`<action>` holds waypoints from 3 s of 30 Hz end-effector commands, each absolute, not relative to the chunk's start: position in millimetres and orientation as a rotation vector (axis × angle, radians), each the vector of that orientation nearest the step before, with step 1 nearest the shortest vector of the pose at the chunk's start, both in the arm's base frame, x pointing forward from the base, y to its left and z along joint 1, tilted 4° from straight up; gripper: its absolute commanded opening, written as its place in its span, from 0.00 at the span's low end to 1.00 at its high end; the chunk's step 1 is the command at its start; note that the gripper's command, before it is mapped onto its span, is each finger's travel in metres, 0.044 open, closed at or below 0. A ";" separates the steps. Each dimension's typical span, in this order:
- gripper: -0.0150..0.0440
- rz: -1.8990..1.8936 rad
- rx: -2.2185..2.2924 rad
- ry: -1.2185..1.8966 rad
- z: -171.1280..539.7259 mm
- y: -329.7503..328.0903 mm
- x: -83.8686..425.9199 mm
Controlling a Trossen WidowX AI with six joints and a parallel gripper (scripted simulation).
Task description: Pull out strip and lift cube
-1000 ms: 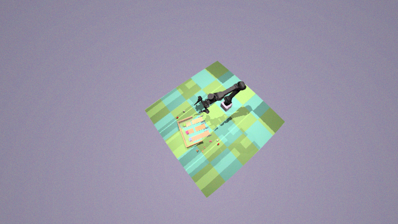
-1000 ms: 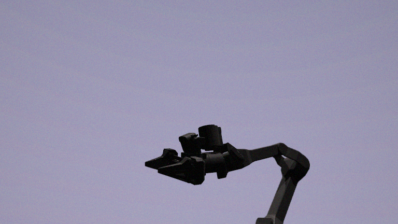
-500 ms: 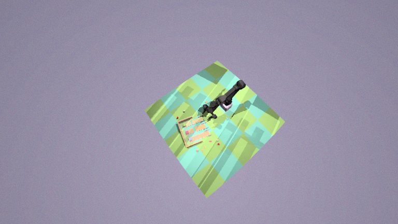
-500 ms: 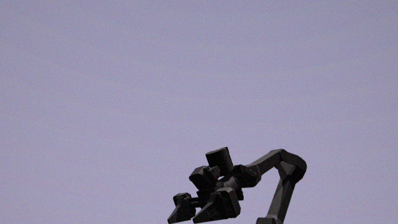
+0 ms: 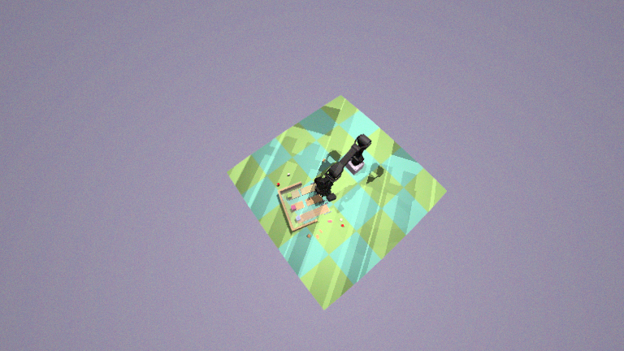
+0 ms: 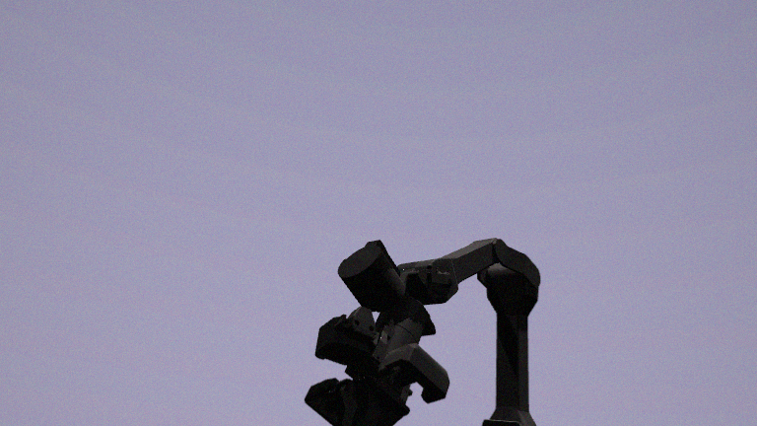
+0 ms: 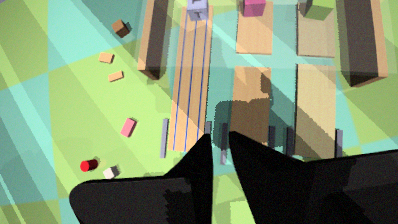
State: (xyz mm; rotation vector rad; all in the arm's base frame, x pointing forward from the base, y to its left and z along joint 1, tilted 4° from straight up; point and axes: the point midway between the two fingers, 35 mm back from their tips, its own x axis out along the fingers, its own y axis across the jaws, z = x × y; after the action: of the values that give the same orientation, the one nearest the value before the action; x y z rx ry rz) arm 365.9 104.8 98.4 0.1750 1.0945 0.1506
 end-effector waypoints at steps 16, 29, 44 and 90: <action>0.25 -0.038 0.174 1.560 29.5 176.6 381.4; 0.25 -0.038 0.174 1.560 9.0 179.2 384.3; 0.25 -0.038 0.175 1.560 -15.5 181.2 386.5; 0.25 -0.038 0.174 1.560 -40.3 181.1 387.1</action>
State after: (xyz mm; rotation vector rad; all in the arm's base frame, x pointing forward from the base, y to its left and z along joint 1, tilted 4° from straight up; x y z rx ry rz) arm 386.8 181.8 -39.0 0.1751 1.5618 -0.0327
